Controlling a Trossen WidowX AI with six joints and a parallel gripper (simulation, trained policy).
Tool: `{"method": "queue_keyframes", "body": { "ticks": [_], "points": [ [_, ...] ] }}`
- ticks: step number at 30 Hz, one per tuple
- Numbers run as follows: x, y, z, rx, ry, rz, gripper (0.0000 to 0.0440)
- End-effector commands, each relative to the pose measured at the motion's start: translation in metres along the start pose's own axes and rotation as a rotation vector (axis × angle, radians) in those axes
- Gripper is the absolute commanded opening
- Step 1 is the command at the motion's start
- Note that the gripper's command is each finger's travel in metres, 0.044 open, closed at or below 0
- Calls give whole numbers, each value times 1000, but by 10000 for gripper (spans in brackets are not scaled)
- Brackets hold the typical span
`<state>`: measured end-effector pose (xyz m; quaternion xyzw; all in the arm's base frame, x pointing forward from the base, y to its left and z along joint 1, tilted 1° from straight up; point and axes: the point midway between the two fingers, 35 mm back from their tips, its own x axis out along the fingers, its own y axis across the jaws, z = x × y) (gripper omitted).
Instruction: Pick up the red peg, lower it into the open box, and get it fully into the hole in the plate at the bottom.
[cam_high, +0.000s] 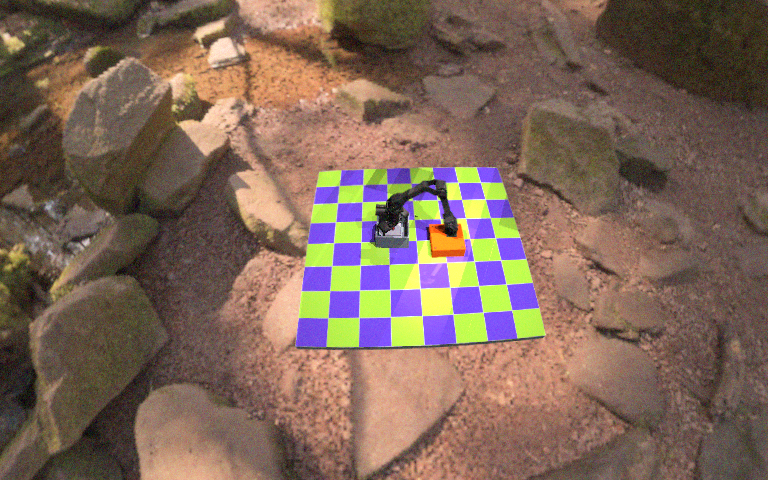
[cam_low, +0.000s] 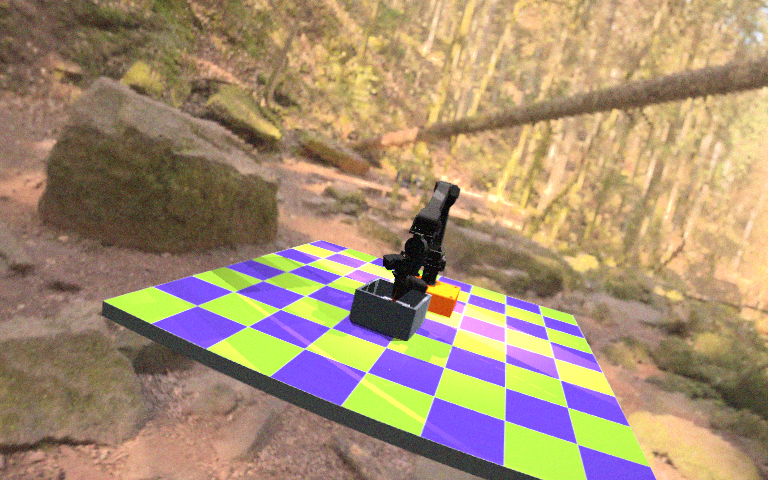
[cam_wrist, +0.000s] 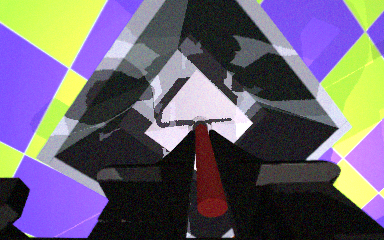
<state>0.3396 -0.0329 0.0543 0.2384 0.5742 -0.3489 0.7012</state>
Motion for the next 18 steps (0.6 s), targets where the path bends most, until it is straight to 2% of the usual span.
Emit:
{"method": "queue_keyframes", "body": {
  "ticks": [1, 2, 6, 17, 18],
  "points": [
    [9, 0, 1, -19, 23, 4, 115],
    [11, 0, 1, -19, 31, 5, 137],
    [11, 2, 12, -51, 29, 18, 148],
    [-1, 28, 41, -46, 85, 85, 437],
    [-2, 32, 44, -47, 90, 94, 440]
  ]
}}
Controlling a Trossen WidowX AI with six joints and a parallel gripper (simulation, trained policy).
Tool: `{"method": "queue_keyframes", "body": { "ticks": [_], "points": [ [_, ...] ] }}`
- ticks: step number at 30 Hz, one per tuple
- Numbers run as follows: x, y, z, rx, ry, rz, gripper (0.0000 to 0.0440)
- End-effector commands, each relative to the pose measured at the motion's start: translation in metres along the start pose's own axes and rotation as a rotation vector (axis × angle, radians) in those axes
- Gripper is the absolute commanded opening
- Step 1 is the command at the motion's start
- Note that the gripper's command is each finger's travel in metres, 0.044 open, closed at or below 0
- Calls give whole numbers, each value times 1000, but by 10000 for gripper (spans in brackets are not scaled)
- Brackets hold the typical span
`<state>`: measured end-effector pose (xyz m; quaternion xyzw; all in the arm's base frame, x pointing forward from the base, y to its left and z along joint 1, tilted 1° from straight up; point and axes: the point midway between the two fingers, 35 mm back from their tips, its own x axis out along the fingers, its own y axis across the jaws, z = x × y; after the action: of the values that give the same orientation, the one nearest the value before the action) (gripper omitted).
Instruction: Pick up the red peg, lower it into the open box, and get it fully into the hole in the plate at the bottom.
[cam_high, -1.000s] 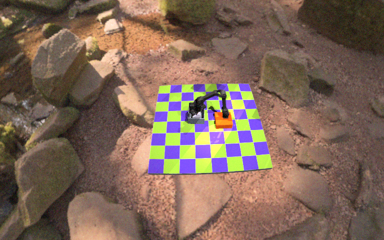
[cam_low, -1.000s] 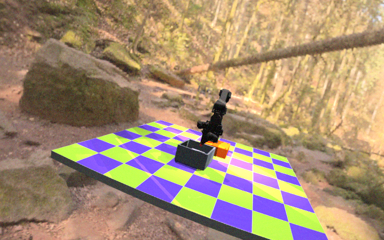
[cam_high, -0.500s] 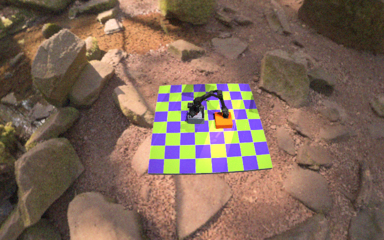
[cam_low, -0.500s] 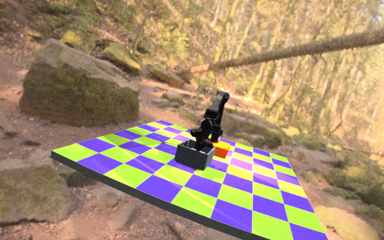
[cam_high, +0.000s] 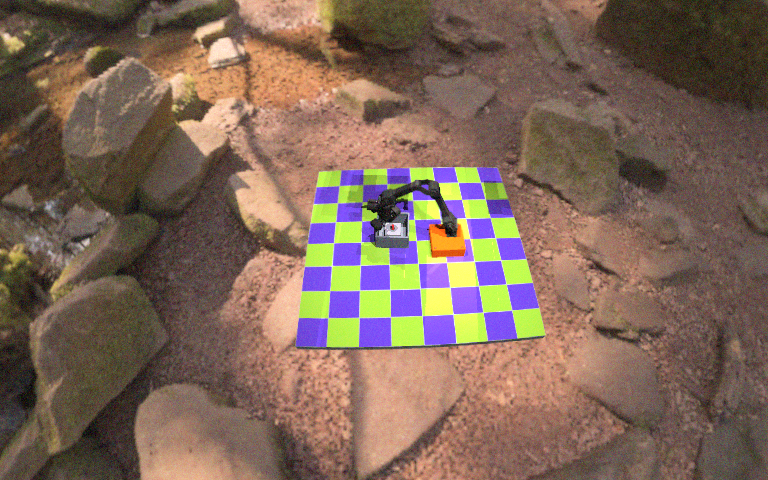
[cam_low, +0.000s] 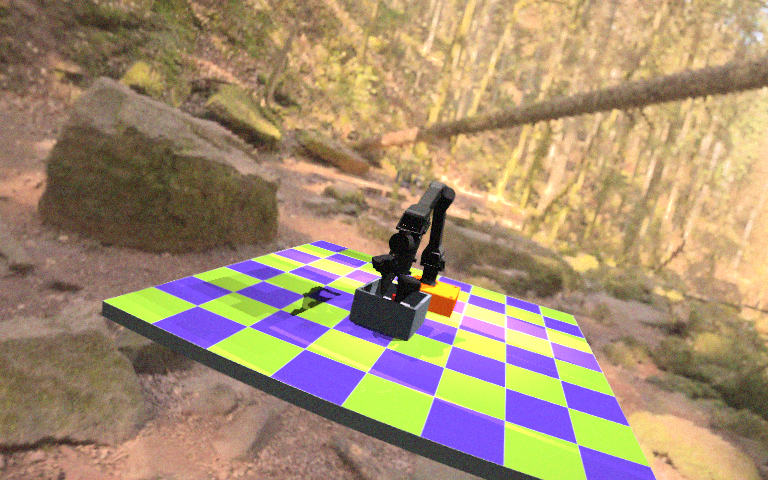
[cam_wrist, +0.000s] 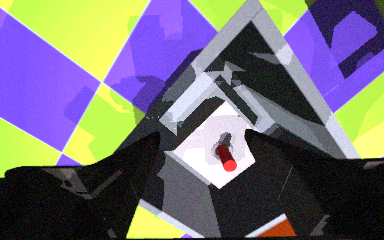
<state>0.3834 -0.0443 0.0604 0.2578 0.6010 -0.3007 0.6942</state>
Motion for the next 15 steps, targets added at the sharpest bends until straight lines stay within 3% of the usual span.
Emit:
{"method": "queue_keyframes", "body": {
  "ticks": [1, 15],
  "points": [
    [-6, 10, 8, -2, 13, 37, 440],
    [-26, 54, 31, -40, -3, 175, 440]
  ]
}}
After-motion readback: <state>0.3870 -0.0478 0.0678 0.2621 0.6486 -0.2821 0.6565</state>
